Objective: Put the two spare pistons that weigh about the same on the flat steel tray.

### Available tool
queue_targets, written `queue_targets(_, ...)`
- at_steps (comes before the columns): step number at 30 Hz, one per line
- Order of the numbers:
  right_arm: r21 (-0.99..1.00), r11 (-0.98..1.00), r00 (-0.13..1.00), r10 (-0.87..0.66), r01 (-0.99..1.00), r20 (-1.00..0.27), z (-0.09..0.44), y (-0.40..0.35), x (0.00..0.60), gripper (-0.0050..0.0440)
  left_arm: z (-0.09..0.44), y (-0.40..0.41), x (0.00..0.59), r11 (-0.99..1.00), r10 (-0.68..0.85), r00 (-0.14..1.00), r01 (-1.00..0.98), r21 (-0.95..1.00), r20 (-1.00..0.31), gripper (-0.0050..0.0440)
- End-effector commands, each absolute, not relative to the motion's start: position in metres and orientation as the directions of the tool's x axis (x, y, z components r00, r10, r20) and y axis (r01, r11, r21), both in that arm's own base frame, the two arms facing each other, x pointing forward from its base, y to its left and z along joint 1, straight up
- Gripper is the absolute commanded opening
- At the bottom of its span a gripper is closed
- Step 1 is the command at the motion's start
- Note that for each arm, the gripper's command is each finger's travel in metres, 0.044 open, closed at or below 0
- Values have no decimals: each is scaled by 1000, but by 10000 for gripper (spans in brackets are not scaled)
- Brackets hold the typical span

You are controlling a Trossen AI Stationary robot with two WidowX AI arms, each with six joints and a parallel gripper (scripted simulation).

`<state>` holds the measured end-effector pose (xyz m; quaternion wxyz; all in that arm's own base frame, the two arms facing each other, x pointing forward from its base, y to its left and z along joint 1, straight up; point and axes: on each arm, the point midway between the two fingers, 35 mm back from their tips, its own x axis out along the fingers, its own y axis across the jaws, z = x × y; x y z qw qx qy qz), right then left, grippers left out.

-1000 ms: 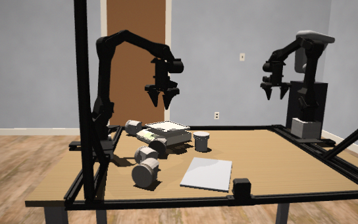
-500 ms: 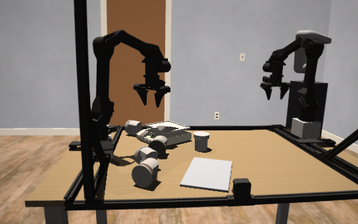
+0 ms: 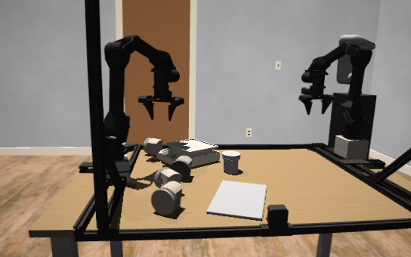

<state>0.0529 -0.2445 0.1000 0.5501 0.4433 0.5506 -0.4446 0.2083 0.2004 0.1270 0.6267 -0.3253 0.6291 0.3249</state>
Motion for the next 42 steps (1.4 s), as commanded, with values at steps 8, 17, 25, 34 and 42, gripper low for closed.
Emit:
queue_targets(8,0,213,0,0,977,-1000,100,-244,53,440,127,240,185,537,0,-4,-843,4,-1000,378)
queue_targets(17,0,213,0,0,977,-1000,100,-244,53,440,127,264,169,516,-4,-1,-857,-2,-1000,378)
queue_targets(25,0,213,0,0,977,-1000,100,-244,53,440,127,264,169,326,-36,29,-945,-39,-999,378)
queue_targets(34,0,213,0,0,977,-1000,100,-244,53,440,127,264,169,147,-58,59,-987,-67,-997,378)
queue_targets(42,0,213,0,0,977,-1000,100,-244,53,440,127,264,169,-63,-76,99,-994,-94,-992,378)
